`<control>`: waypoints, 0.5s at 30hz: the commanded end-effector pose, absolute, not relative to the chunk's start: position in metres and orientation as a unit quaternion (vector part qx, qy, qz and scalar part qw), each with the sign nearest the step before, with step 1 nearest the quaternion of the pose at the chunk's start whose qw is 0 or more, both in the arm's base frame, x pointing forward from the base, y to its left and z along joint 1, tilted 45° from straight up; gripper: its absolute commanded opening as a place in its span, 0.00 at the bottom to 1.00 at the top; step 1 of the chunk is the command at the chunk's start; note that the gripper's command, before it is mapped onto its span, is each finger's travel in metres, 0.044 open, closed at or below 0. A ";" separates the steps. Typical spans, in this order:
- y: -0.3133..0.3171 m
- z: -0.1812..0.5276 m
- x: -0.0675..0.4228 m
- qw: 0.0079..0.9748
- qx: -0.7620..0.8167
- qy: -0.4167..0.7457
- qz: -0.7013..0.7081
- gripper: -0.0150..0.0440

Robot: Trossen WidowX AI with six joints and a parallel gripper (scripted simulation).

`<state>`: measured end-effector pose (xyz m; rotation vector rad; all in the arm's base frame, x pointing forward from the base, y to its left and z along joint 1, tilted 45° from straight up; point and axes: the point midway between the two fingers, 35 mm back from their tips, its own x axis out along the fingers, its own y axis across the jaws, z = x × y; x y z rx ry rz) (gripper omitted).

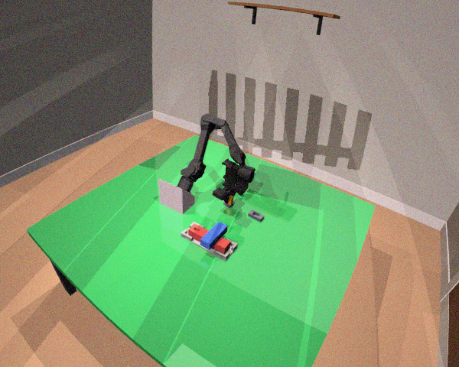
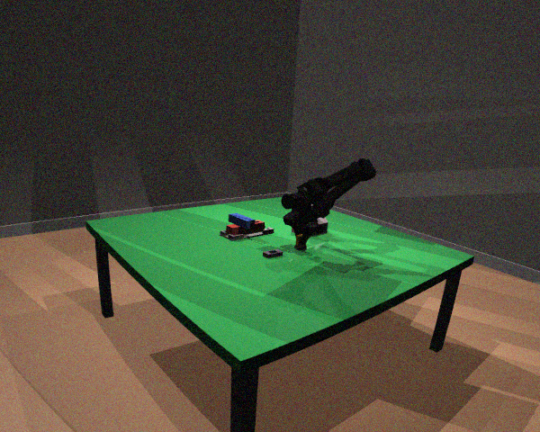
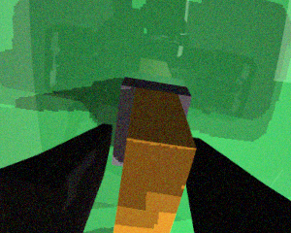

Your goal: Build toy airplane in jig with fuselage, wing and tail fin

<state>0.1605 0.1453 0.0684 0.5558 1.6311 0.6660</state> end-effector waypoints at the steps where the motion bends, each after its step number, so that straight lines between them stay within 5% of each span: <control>1: 0.146 0.068 0.160 0.602 0.242 0.705 0.288 0.33; 15: 0.138 0.074 0.159 0.606 0.268 0.697 0.274 0.25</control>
